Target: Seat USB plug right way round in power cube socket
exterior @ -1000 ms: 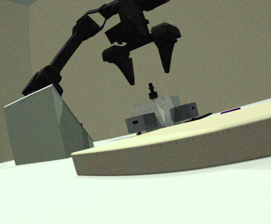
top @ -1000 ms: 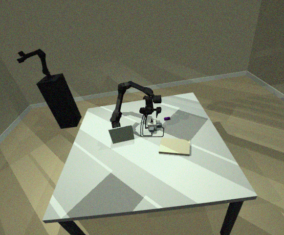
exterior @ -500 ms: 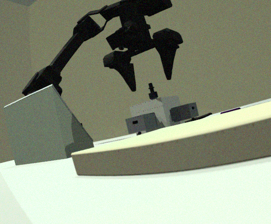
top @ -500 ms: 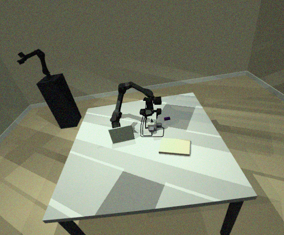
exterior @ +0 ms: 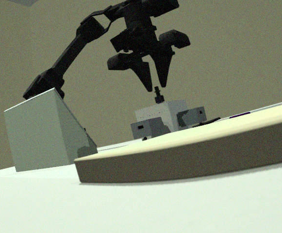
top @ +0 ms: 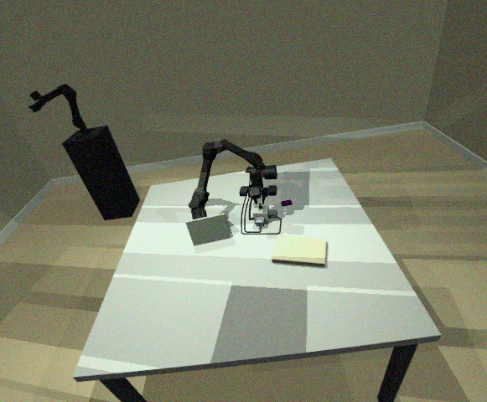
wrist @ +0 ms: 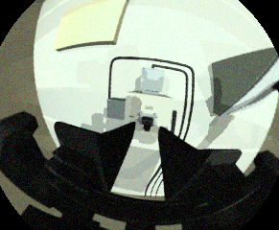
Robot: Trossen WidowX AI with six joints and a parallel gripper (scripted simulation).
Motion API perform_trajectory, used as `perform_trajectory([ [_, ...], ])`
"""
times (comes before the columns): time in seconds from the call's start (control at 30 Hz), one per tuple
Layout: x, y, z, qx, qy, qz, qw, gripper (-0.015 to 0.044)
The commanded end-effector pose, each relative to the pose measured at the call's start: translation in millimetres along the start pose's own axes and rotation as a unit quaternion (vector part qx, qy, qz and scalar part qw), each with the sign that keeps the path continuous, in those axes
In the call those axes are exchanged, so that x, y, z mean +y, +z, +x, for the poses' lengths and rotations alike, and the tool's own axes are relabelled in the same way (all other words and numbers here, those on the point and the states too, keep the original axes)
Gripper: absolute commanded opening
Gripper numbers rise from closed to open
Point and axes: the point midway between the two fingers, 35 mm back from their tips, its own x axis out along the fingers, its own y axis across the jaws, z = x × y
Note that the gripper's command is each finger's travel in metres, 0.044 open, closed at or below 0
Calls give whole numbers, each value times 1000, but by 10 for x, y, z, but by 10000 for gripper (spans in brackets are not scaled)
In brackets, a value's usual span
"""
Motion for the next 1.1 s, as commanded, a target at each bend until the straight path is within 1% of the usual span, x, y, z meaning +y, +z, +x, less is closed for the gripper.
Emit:
perform_trajectory([
  [0.0,3,-2,-3,0,0,-1,1000,46],
  [0.07,3,-2,-3,0,0,-1,1000,0],
  [0.67,1,0,0,0,0,0,1000,0],
  [1.07,1,1,-76,0,0,0,1000,0],
])
